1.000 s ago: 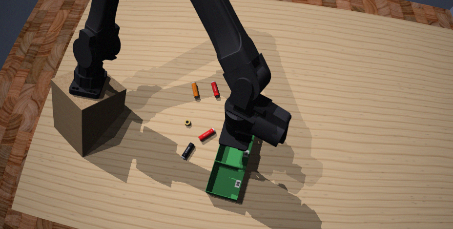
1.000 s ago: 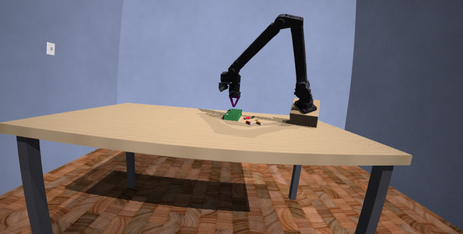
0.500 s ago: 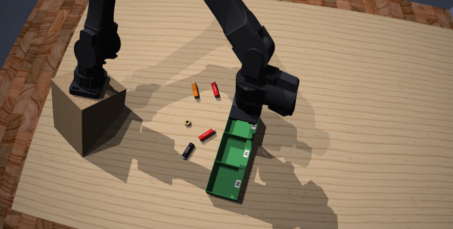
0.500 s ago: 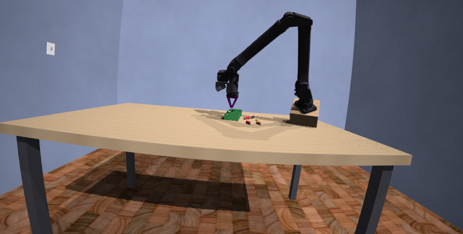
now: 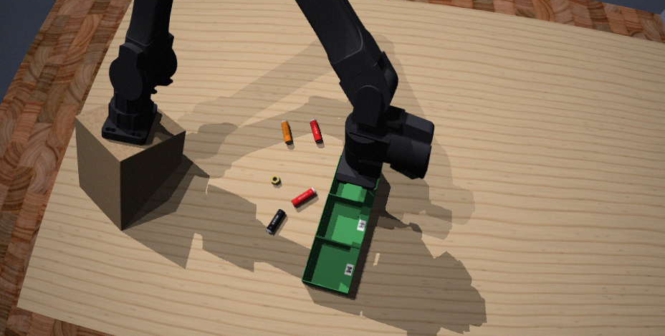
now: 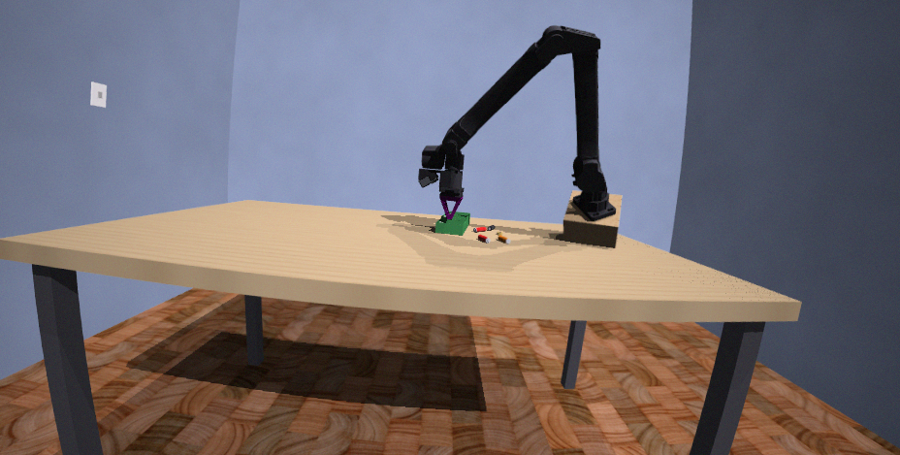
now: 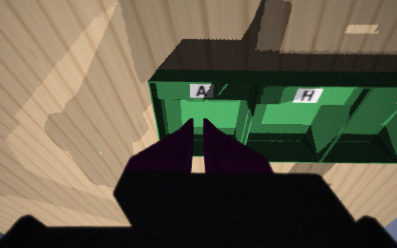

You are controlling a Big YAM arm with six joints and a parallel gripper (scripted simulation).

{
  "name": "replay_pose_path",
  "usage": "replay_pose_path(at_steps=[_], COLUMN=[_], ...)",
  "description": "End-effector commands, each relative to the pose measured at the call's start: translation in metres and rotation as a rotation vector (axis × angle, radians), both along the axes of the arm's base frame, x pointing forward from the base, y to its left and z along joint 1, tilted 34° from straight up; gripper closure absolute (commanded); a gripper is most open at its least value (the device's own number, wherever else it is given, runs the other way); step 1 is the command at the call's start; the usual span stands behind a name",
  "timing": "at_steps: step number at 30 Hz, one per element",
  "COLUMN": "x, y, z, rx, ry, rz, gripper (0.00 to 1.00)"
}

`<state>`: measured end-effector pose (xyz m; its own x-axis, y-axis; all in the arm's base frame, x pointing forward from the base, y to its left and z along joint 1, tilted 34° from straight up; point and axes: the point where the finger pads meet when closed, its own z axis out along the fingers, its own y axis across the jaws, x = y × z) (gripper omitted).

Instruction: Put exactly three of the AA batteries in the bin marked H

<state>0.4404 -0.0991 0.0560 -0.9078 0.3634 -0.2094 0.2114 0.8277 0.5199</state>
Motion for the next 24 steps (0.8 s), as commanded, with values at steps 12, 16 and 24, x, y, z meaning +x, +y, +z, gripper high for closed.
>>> replay_pose_path(at_steps=[12,16,24], x=[0.009,0.007,0.006], y=[0.005,0.005,0.004], z=[-0.023,-0.024,-0.025], rx=[0.006,0.007,0.006], ry=[0.008,0.012,0.011], rz=[-0.022,-0.018,-0.019], gripper=[0.91,0.91,0.91])
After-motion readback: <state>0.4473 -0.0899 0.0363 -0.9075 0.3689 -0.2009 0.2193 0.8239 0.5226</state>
